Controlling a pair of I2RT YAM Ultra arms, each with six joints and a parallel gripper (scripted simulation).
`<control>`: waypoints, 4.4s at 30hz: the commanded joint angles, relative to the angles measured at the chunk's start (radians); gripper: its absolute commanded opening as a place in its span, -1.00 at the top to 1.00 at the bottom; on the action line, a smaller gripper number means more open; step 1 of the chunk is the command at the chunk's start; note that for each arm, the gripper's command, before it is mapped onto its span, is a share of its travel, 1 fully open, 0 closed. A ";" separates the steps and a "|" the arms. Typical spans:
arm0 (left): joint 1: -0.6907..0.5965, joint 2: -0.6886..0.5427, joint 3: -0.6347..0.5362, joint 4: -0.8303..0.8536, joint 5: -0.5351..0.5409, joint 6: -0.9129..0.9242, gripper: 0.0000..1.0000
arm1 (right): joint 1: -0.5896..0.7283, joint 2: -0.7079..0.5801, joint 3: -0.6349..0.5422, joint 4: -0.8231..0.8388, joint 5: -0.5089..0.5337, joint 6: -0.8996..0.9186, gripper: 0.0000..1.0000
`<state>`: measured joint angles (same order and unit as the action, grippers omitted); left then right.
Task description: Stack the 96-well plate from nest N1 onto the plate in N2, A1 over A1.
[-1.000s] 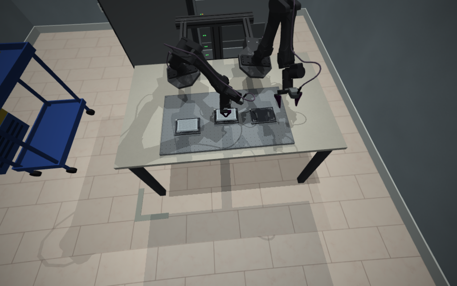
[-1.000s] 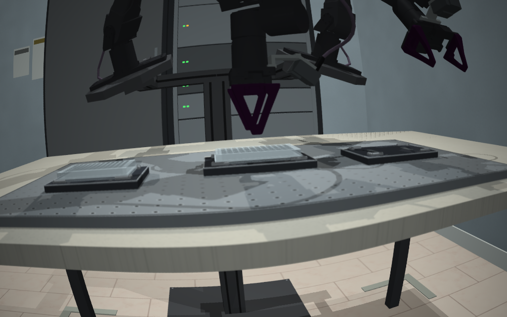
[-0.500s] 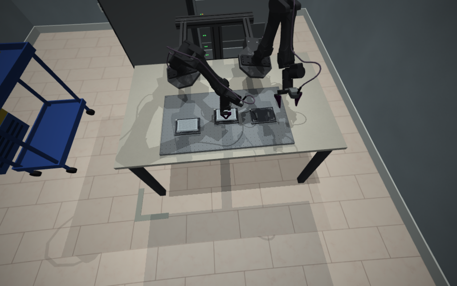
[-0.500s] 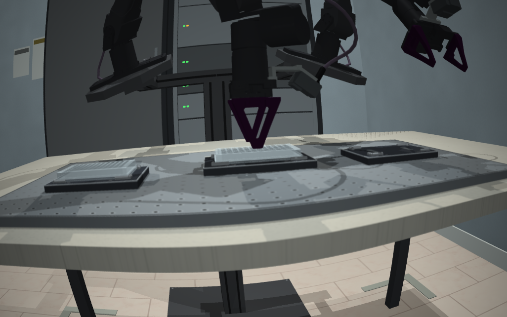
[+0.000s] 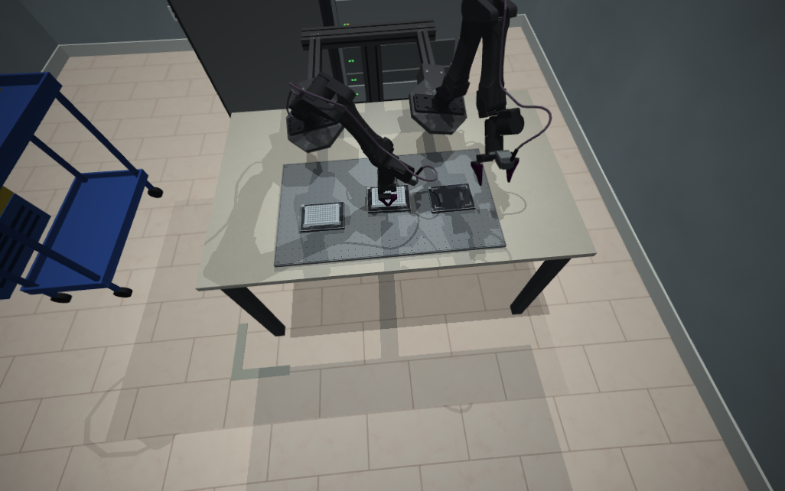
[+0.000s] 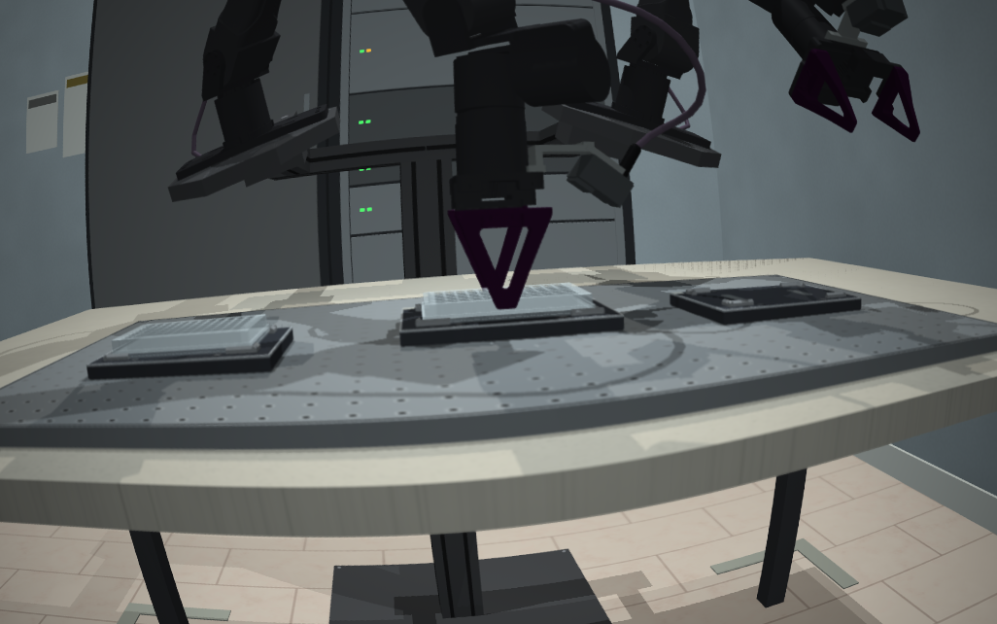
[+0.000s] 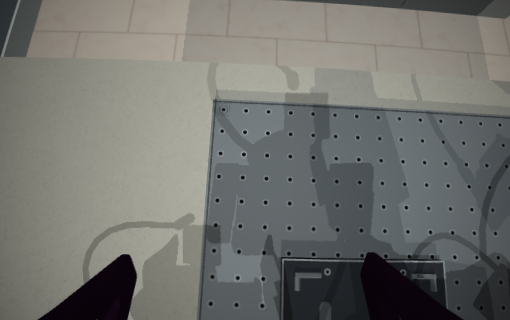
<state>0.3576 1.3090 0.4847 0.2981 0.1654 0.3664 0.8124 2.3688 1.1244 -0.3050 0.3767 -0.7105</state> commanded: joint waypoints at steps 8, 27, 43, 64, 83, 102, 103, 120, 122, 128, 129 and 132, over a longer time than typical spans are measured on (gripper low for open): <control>0.001 -0.006 0.020 0.033 0.013 -0.008 -1.00 | 0.005 -0.002 0.010 0.007 -0.001 -0.002 -0.80; 0.001 -0.006 0.020 0.033 0.013 -0.008 -1.00 | 0.043 -0.110 -0.008 -0.104 -0.008 0.038 -0.58; -0.249 -0.037 0.034 -0.088 -0.150 -0.093 -1.00 | -0.144 -0.340 -0.209 -0.045 -0.012 -0.259 -0.58; -1.168 -0.096 0.099 -0.359 -0.552 -0.283 -1.00 | -0.670 -0.666 -0.371 -0.062 -0.112 -0.755 -0.58; -1.822 -0.126 0.150 -0.513 -0.764 -0.389 -1.00 | -0.743 -0.694 -0.370 -0.065 -0.125 -0.810 -0.58; -1.845 -0.126 0.158 -0.515 -0.765 -0.397 -1.00 | -0.771 -0.591 -0.400 0.078 -0.134 -0.835 -0.58; -1.845 -0.126 0.158 -0.515 -0.765 -0.397 -1.00 | -0.772 -0.586 -0.400 0.076 -0.134 -0.827 -0.58; -1.840 -0.115 0.148 -0.515 -0.766 -0.392 -1.00 | -0.766 -0.590 -0.388 0.080 -0.126 -0.828 -0.58; -1.840 -0.115 0.148 -0.515 -0.766 -0.392 -1.00 | -0.765 -0.596 -0.367 0.060 -0.123 -0.826 -0.58; -1.840 -0.115 0.148 -0.515 -0.766 -0.392 -1.00 | -0.772 -0.571 -0.364 0.109 -0.135 -0.840 -0.58; -1.840 -0.115 0.148 -0.515 -0.766 -0.392 -1.00 | -0.775 -0.564 -0.376 0.118 -0.136 -0.842 -0.58; -1.840 -0.115 0.148 -0.515 -0.766 -0.392 -1.00 | -0.779 -0.542 -0.379 0.143 -0.139 -0.847 -0.58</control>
<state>-1.4708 1.2102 0.6067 -0.2203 -0.5884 -0.0227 0.0395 1.7985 0.7441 -0.1986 0.2527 -1.5444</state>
